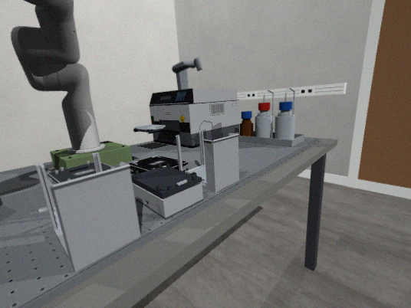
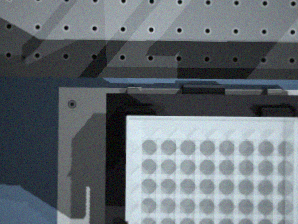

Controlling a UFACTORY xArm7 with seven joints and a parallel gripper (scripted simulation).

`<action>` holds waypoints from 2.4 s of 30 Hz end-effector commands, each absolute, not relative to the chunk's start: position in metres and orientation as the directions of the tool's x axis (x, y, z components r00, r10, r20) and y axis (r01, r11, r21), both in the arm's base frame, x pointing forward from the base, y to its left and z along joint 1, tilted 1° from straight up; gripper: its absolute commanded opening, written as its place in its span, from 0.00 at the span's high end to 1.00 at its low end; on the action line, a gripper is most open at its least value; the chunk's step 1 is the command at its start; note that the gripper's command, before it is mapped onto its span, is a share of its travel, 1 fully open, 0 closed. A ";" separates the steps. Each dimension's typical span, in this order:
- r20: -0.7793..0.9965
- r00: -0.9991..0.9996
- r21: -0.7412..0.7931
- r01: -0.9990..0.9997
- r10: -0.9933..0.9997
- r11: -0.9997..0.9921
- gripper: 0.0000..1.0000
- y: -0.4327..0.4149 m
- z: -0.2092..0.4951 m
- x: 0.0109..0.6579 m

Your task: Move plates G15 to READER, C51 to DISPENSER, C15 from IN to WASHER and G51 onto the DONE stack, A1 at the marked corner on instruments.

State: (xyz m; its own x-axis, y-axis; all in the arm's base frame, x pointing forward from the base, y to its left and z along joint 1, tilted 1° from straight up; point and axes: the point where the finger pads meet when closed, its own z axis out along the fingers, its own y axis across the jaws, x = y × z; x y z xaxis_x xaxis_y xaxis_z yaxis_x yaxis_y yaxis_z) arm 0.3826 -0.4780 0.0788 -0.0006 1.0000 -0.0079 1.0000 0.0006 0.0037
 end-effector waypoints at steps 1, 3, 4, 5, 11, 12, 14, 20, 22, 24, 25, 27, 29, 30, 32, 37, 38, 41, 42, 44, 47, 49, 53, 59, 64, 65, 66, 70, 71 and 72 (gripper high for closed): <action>-0.013 0.000 0.007 1.000 1.000 0.001 1.00 -0.480 0.080 0.383; -0.013 0.000 0.007 1.000 1.000 0.001 1.00 -0.480 0.080 0.383; -0.013 0.000 0.007 1.000 1.000 0.001 1.00 -0.480 0.079 0.383; -0.013 0.000 0.007 1.000 1.000 0.001 1.00 -0.480 0.079 0.383; -0.013 0.000 0.007 1.000 1.000 0.001 1.00 -0.480 0.077 0.383; -0.013 0.000 0.007 1.000 1.000 0.001 1.00 -0.480 0.077 0.383; -0.013 0.000 0.007 1.000 1.000 0.001 1.00 -0.480 0.076 0.383; -0.013 0.000 0.007 1.000 1.000 0.001 1.00 -0.480 0.075 0.383; -0.013 0.000 0.007 1.000 1.000 0.001 1.00 -0.480 0.074 0.383; -0.013 0.000 0.007 1.000 1.000 0.001 1.00 -0.480 0.073 0.383; -0.013 0.000 0.007 1.000 1.000 0.001 1.00 -0.480 0.073 0.383; -0.013 0.000 0.007 1.000 1.000 0.001 1.00 -0.480 0.072 0.383; -0.013 0.000 0.007 1.000 1.000 0.001 1.00 -0.480 0.072 0.383; -0.013 0.000 0.007 1.000 1.000 0.001 1.00 -0.480 0.071 0.383; -0.013 0.000 0.007 1.000 1.000 0.001 1.00 -0.480 0.071 0.383; -0.013 0.000 0.007 1.000 1.000 0.001 1.00 -0.480 0.071 0.383; -0.013 0.000 0.007 1.000 1.000 0.001 1.00 -0.480 0.071 0.383; -0.013 0.000 0.007 1.000 1.000 0.001 1.00 -0.480 0.071 0.383; -0.013 0.000 0.007 1.000 1.000 0.001 1.00 -0.480 0.071 0.383; -0.013 0.000 0.007 1.000 1.000 0.001 0.00 -0.480 0.071 0.383; -0.013 0.000 0.007 1.000 1.000 0.001 0.00 -0.480 0.071 0.383; -0.013 0.000 0.007 1.000 1.000 0.001 0.00 -0.480 0.071 0.383; -0.013 0.000 0.007 1.000 1.000 0.001 0.00 -0.480 0.071 0.383; -0.013 0.000 0.007 1.000 1.000 0.001 0.00 -0.480 0.071 0.383; -0.013 0.000 0.007 1.000 1.000 0.001 0.00 -0.480 0.076 0.383; -0.013 0.000 0.007 1.000 1.000 0.001 0.00 -0.480 0.078 0.383; -0.013 0.000 0.007 1.000 1.000 0.001 0.00 -0.480 0.079 0.383; -0.013 0.000 0.007 1.000 1.000 0.001 0.00 -0.480 0.082 0.383; -0.013 0.000 0.007 1.000 1.000 0.001 0.00 -0.480 0.083 0.383; -0.013 0.000 0.007 1.000 1.000 0.001 0.00 -0.480 0.084 0.383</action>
State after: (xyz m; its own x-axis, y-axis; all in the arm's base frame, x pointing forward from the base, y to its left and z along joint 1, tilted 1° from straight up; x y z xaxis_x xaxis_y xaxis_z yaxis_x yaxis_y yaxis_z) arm 0.3827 -0.4783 0.0787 -0.0005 1.0000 -0.0090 1.0000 0.0006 0.0041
